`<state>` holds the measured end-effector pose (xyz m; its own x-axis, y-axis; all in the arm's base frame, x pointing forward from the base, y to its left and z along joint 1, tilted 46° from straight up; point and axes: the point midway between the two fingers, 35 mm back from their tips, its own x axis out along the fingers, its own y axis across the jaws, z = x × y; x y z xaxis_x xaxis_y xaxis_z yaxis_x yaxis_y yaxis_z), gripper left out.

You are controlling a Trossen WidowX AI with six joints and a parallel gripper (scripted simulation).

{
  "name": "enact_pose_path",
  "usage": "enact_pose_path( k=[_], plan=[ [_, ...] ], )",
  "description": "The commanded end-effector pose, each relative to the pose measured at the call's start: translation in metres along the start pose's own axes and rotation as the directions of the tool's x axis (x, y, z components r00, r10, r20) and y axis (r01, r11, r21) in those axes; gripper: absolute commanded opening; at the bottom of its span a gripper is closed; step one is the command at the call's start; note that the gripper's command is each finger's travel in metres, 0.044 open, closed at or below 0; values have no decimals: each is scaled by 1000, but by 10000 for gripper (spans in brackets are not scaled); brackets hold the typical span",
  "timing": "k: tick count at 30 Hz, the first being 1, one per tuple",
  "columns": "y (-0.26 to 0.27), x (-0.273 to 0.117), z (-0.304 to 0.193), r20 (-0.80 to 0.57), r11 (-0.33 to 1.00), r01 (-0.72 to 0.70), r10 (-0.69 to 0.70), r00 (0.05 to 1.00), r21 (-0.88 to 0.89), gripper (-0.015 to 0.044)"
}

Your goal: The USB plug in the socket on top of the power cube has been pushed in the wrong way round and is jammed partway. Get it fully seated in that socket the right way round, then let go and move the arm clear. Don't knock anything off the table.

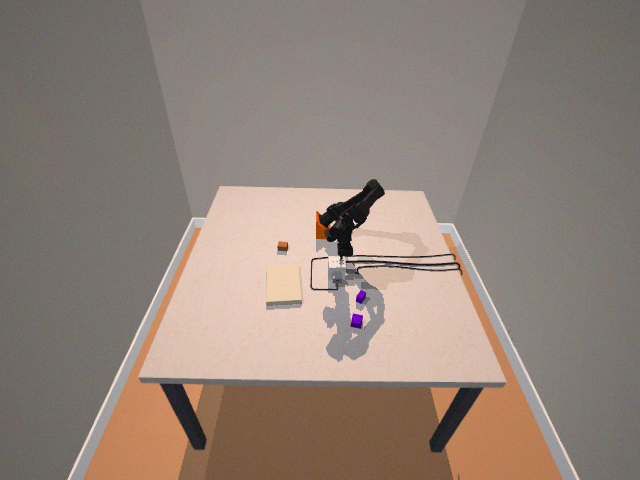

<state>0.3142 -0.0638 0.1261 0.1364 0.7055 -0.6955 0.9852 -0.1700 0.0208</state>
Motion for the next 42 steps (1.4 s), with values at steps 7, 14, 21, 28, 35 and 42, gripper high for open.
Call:
enact_pose_path(
  k=[7,14,21,28,35,42],
  plan=[
    [0,1,-2,-3,1000,-2,2,1000,6,0],
    [0,2,-3,-3,1000,-2,2,1000,7,0],
    [0,3,-4,-3,1000,-2,2,1000,7,0],
    [0,4,-4,-3,1000,-2,2,1000,7,0],
    [0,5,-4,-3,1000,-2,2,1000,7,0],
    [0,6,-4,-3,1000,-2,2,1000,7,0]
  ],
)
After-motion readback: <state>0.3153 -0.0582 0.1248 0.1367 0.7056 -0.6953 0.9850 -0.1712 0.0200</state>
